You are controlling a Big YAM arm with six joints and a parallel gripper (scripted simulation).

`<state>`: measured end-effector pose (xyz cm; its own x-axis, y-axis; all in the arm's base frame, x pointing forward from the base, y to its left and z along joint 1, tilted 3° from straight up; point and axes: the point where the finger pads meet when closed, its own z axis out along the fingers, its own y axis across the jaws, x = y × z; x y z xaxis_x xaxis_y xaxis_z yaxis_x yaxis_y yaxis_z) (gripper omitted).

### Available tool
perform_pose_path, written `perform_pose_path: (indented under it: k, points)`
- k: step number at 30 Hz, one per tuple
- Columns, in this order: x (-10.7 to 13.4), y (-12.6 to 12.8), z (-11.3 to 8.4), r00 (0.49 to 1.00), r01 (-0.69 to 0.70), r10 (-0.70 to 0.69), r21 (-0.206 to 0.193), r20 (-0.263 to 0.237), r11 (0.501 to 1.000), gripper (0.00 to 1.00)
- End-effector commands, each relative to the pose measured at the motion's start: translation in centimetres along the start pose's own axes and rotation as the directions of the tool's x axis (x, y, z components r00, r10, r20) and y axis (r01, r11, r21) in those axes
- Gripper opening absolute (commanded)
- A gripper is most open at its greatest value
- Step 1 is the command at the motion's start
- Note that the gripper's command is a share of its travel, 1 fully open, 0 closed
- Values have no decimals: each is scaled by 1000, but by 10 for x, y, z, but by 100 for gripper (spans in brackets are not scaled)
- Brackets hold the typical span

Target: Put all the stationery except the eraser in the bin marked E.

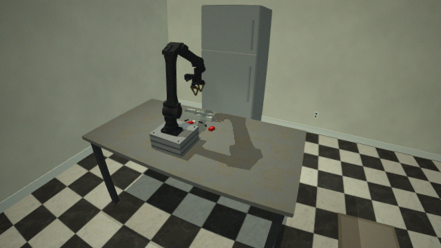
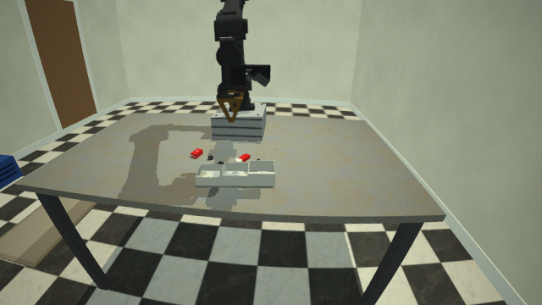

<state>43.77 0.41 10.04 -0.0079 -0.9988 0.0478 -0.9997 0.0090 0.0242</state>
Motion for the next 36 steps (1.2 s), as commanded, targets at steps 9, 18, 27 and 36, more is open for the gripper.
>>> perform_pose_path:
  k: [9, 18, 27, 36]
  points:
    - [-2, -14, -17, 1000, -2, 2, 43, 6, 999, 100]
    - [-2, -15, -18, 1000, -2, 2, 43, 6, 999, 100]
    - [-2, -15, -18, 1000, -2, 2, 43, 6, 999, 100]
    - [-2, -15, -17, 1000, -2, 2, 43, 6, 999, 100]
